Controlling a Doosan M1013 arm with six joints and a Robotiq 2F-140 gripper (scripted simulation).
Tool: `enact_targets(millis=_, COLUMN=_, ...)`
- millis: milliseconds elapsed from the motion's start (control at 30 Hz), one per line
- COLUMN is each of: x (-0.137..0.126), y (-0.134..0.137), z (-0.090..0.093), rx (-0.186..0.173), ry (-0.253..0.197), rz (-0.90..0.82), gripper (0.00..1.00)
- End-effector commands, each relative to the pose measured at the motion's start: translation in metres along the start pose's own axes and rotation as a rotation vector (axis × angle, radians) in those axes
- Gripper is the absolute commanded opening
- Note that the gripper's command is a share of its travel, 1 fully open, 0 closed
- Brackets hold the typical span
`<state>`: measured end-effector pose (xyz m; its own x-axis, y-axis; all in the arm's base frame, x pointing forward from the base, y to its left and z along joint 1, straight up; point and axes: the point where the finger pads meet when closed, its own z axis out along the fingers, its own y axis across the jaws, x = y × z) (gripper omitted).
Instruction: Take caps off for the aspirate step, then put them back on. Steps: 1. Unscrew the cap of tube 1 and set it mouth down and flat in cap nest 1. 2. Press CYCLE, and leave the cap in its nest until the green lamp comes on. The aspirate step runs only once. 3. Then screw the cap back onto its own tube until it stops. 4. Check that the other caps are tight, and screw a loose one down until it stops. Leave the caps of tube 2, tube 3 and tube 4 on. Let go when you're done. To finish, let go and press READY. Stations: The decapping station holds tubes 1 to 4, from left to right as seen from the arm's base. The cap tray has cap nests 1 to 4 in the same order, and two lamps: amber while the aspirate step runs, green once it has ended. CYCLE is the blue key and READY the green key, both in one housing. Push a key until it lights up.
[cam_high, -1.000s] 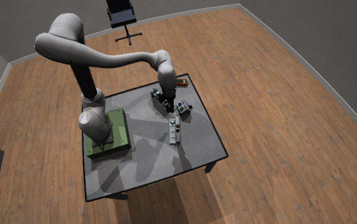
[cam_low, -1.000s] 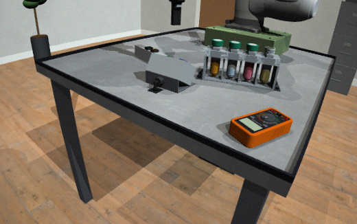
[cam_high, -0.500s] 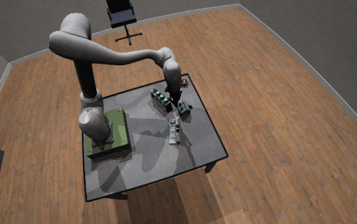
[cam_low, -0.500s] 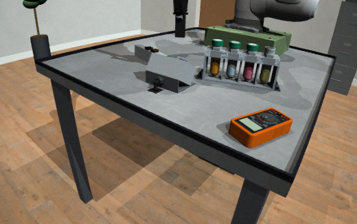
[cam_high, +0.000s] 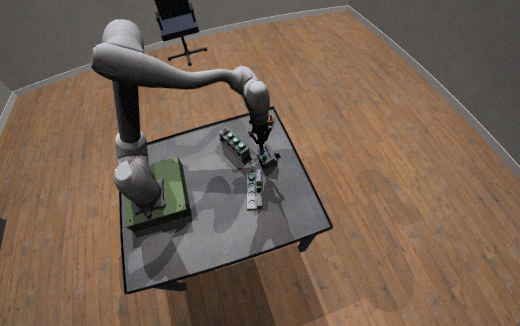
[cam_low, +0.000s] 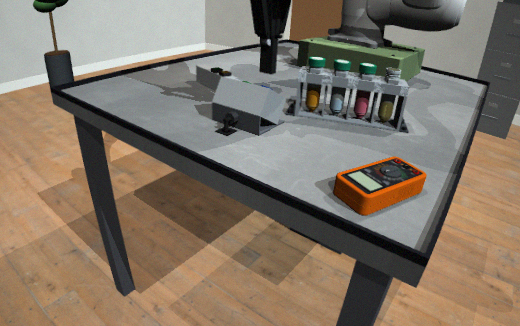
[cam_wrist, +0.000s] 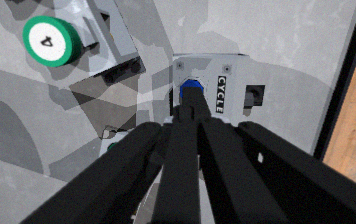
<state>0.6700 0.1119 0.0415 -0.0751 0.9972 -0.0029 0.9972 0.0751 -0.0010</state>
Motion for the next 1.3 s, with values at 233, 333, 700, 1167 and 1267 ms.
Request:
enact_targets(millis=233, x=0.000, y=0.001, z=0.017, rx=-0.001, ry=0.000, rz=0.001, gripper=0.10)
enact_targets(millis=333, x=0.000, y=0.001, z=0.017, rx=-0.001, ry=0.000, rz=0.001, gripper=0.10)
enact_targets(millis=700, x=0.000, y=0.001, z=0.019, rx=-0.001, ry=0.000, rz=0.001, gripper=0.10)
enact_targets(millis=1167, x=0.000, y=0.001, z=0.023, rx=-0.001, ry=0.000, rz=0.001, gripper=0.10)
enact_targets(millis=1267, x=0.000, y=0.001, z=0.024, rx=-0.001, ry=0.000, rz=0.001, gripper=0.10)
